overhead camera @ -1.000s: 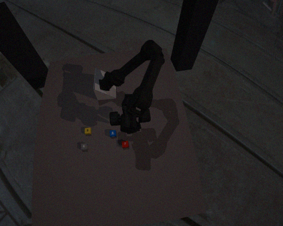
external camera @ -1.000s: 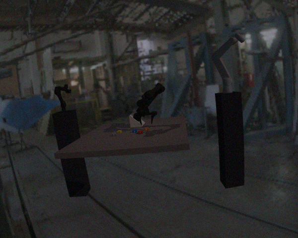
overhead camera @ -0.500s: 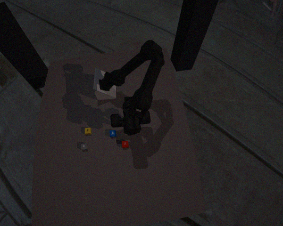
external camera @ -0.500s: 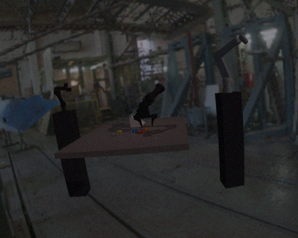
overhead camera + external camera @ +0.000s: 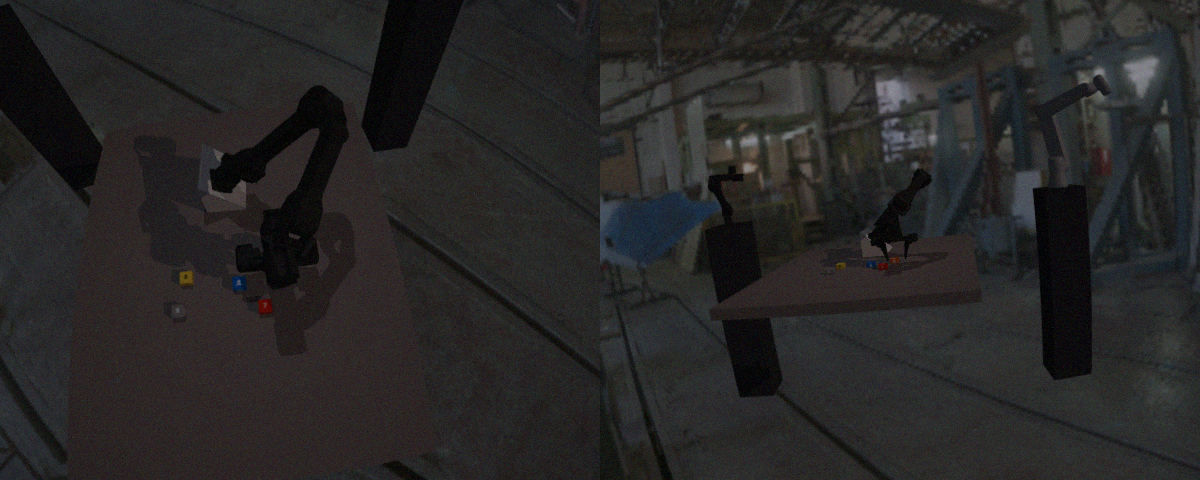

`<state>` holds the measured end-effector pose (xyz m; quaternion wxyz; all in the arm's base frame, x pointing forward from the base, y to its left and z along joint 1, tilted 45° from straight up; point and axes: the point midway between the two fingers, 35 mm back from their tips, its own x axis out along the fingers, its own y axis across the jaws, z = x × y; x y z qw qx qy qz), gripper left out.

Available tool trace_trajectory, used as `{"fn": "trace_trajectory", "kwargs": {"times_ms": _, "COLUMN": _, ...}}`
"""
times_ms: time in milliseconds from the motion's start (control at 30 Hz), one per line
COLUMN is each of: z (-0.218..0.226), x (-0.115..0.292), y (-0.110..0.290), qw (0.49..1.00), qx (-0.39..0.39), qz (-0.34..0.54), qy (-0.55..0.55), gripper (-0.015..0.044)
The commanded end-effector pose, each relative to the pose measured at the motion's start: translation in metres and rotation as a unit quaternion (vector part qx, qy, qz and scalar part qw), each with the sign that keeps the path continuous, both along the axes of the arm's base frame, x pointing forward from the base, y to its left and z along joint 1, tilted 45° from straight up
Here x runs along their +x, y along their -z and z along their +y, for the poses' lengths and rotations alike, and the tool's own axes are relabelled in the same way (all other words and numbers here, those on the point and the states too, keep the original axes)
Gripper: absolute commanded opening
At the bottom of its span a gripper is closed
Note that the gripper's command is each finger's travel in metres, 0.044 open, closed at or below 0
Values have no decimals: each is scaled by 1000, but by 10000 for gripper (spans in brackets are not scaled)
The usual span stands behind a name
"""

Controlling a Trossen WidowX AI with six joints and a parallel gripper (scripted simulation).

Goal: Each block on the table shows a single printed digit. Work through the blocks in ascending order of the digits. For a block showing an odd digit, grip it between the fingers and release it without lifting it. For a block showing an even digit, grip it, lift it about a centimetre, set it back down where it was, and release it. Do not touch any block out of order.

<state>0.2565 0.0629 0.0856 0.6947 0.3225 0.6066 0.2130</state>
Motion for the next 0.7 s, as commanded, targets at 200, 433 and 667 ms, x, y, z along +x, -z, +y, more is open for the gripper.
{"fn": "trace_trajectory", "kwargs": {"times_ms": 200, "z": 1, "x": -2, "y": 2, "qw": 1000, "qx": 3, "qz": 6, "qy": 2, "gripper": 120}}
{"fn": "trace_trajectory", "kwargs": {"times_ms": 433, "z": 1, "x": -2, "y": 2, "qw": 1000, "qx": 3, "qz": 6, "qy": 2, "gripper": 120}}
{"fn": "trace_trajectory", "kwargs": {"times_ms": 667, "z": 1, "x": -2, "y": 2, "qw": 1000, "qx": 3, "qz": 6, "qy": 2, "gripper": 120}}
